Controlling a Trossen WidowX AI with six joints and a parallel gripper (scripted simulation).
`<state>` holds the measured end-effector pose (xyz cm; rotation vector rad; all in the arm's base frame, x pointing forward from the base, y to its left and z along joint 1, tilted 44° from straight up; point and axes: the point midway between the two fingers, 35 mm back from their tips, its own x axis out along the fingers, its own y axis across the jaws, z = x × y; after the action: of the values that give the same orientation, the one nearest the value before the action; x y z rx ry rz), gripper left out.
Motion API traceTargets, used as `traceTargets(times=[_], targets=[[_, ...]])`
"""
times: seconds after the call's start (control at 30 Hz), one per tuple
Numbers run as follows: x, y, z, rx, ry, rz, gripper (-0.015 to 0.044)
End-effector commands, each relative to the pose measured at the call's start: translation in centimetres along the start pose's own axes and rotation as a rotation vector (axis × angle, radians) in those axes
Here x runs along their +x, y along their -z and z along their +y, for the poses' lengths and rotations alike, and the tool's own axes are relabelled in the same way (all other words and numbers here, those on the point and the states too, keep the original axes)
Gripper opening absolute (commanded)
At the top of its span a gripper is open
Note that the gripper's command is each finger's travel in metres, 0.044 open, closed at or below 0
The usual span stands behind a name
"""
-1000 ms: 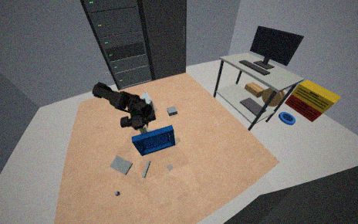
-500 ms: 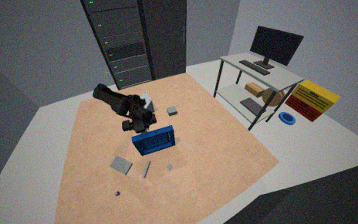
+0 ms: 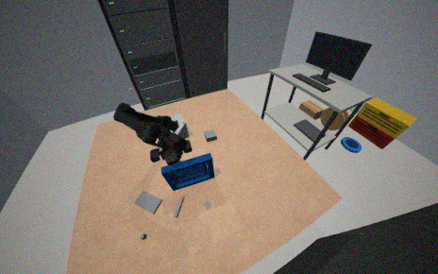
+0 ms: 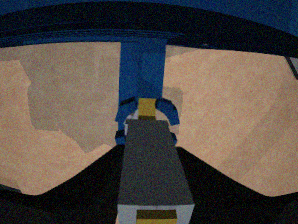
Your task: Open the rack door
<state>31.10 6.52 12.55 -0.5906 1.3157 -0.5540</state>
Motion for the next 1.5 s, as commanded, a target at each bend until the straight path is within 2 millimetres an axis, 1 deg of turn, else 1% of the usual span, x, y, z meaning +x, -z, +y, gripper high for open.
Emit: traceTargets(times=[0.0, 0.27, 0.37, 0.43, 1.47], targets=[[0.06, 0.03, -0.01, -0.007, 0.000, 0.002, 0.0074], [0.06, 0.03, -0.01, -0.007, 0.000, 0.002, 0.0021], [0.06, 0.03, -0.01, -0.007, 0.000, 0.002, 0.0019], [0.06, 0.03, -0.01, 0.025, 0.001, 0.002, 0.0019], [0.07, 0.04, 0.00, 1.544, 0.002, 0.002, 0.0019]])
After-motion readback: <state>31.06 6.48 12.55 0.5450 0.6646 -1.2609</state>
